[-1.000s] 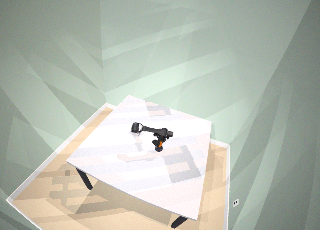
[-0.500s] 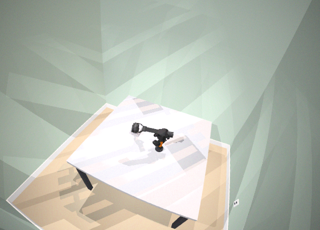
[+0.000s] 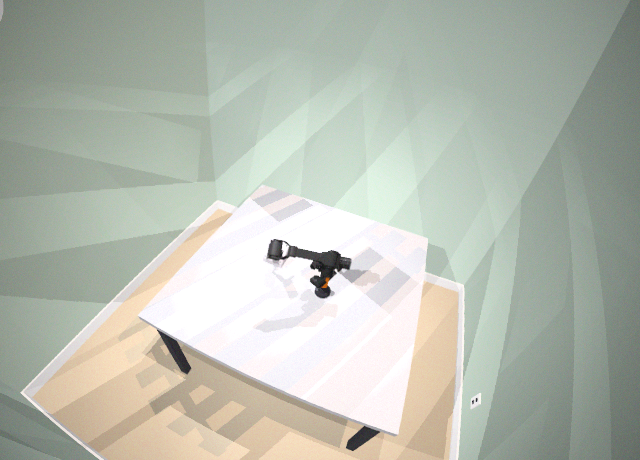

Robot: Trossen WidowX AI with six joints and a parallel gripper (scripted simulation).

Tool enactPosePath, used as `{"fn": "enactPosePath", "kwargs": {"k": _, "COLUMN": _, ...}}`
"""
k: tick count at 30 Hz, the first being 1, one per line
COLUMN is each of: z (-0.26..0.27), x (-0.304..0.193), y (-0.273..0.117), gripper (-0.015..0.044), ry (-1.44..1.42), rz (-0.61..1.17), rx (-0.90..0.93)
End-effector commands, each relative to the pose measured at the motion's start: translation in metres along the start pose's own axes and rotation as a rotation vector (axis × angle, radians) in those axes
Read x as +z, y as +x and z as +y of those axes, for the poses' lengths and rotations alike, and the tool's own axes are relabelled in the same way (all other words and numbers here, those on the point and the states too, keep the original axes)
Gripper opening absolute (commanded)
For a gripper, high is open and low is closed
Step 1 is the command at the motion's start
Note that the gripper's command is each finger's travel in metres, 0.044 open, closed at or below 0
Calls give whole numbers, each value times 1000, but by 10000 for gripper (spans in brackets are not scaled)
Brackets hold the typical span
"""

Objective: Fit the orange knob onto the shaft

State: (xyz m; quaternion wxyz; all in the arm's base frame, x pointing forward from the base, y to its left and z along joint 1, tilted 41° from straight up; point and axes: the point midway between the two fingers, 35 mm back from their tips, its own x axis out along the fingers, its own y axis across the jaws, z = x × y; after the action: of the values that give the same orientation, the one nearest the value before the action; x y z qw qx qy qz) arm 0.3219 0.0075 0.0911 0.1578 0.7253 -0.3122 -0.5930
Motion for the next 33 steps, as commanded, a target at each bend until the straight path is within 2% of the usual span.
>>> {"fn": "enactPosePath", "kwargs": {"k": 1, "z": -1, "x": 0, "y": -2, "gripper": 0, "ry": -51, "rz": 5, "rx": -2}}
{"fn": "enactPosePath", "kwargs": {"k": 33, "z": -1, "x": -1, "y": 3, "gripper": 0, "ry": -51, "rz": 6, "rx": -2}}
